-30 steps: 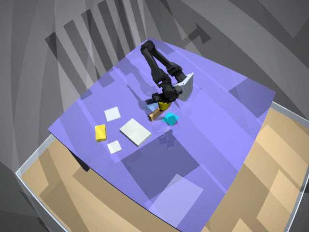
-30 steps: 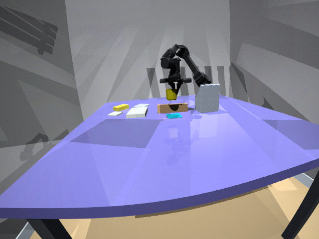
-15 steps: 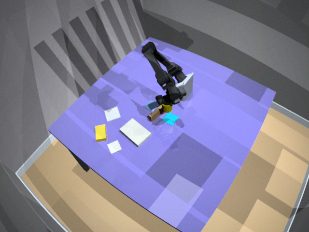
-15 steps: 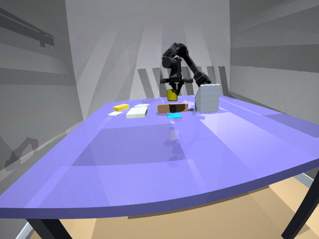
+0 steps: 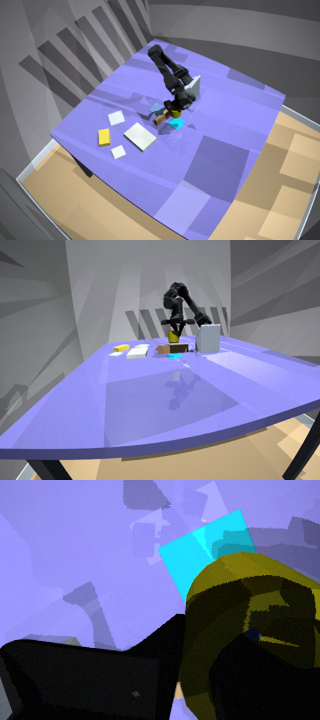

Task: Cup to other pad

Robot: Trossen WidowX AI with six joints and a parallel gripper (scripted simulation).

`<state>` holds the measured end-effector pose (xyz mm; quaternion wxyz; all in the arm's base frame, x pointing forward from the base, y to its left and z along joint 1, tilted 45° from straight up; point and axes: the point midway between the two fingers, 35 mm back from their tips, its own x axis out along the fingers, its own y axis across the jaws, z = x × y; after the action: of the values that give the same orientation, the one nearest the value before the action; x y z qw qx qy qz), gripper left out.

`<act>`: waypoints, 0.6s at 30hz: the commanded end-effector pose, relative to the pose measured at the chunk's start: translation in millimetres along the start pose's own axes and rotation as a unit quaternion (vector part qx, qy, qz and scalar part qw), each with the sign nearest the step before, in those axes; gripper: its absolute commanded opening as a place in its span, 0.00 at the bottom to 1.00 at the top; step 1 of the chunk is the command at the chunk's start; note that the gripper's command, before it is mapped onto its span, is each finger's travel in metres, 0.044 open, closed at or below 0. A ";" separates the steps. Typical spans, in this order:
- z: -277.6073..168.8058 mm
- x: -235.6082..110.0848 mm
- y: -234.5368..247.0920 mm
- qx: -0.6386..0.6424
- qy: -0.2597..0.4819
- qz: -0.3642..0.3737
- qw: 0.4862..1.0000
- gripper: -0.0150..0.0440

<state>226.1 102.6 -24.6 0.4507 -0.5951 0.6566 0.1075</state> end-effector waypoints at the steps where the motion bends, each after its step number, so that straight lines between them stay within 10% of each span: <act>1: 0.2 8.8 1.8 -0.004 0.006 0.001 1.000 0.25; 18: 1.2 36.4 1.1 -0.004 0.006 0.001 1.000 0.25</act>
<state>231.0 84.8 -45.6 0.4518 -0.5941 0.6569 0.1071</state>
